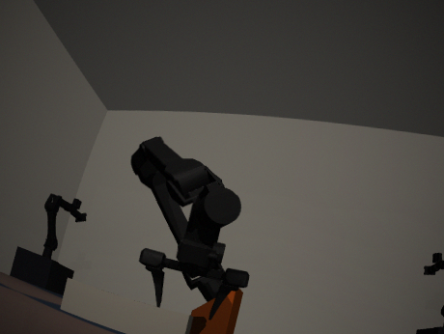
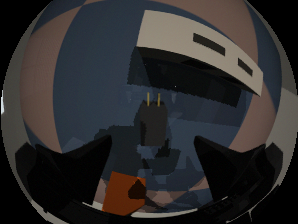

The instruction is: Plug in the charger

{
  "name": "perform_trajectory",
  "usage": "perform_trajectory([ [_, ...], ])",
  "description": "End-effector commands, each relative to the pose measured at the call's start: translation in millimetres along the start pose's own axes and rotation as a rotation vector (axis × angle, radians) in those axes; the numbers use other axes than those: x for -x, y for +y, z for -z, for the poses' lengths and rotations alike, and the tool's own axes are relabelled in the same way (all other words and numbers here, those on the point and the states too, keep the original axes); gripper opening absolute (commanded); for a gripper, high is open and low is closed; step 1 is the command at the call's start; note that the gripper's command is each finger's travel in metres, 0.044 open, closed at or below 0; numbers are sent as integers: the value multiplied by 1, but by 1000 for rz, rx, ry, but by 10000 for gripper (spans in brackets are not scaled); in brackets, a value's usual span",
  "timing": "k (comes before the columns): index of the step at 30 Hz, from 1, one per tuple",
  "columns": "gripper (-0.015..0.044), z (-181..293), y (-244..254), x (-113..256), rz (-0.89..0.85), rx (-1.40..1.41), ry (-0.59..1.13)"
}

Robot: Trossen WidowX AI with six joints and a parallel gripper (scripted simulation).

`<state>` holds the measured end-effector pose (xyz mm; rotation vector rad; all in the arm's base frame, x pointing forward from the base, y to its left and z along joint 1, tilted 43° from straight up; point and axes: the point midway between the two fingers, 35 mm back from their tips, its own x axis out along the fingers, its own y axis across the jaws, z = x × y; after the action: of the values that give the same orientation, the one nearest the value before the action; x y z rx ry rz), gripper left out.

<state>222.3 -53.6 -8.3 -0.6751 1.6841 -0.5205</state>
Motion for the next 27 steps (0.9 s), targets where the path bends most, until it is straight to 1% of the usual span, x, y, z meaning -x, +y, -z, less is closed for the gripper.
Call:
perform_trajectory([
  [1, 440, 1, 0, -5, 3, 5, 4],
  [27, 440, -2, 0, -46, 4, 5, 4],
])
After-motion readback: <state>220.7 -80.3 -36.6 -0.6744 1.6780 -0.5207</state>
